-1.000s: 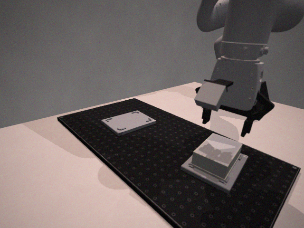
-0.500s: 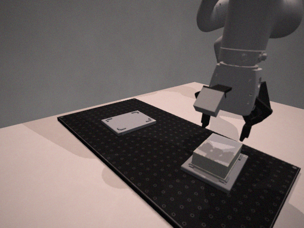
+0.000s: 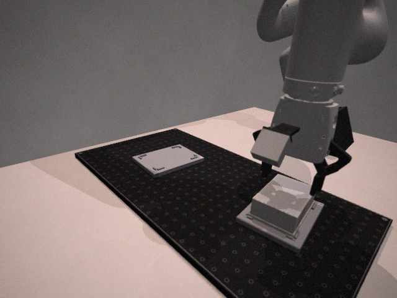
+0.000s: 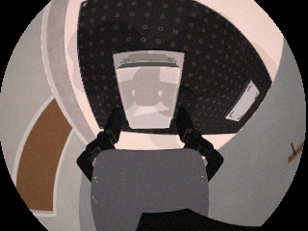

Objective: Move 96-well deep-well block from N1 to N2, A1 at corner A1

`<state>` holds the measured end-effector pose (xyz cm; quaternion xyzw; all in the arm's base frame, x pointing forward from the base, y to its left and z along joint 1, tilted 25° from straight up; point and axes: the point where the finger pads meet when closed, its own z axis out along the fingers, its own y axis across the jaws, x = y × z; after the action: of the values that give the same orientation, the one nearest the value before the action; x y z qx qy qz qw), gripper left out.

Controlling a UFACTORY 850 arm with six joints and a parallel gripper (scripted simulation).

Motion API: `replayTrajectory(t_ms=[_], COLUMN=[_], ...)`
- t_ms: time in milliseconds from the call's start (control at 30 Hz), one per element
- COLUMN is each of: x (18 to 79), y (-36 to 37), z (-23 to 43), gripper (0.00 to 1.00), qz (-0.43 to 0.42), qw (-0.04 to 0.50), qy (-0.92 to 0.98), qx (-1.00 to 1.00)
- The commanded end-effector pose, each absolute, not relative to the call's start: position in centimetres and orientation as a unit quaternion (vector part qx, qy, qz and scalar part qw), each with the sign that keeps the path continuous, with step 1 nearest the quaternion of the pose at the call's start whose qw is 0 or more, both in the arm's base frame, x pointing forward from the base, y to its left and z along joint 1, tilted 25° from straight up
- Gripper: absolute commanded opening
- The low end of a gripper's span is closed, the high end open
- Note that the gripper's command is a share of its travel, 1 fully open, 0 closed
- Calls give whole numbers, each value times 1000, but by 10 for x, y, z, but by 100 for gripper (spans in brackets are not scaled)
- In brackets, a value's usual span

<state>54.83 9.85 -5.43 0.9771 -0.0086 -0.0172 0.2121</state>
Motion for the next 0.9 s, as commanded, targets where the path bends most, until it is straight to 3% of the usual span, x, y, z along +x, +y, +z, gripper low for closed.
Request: replayTrajectory(t_ms=[0,867], x=[549,548], y=[97,85], z=[-59,-84], gripper=[100,100], qz=[-16,-16], qw=[212,212], qy=[-9,-9], qx=[977,977])
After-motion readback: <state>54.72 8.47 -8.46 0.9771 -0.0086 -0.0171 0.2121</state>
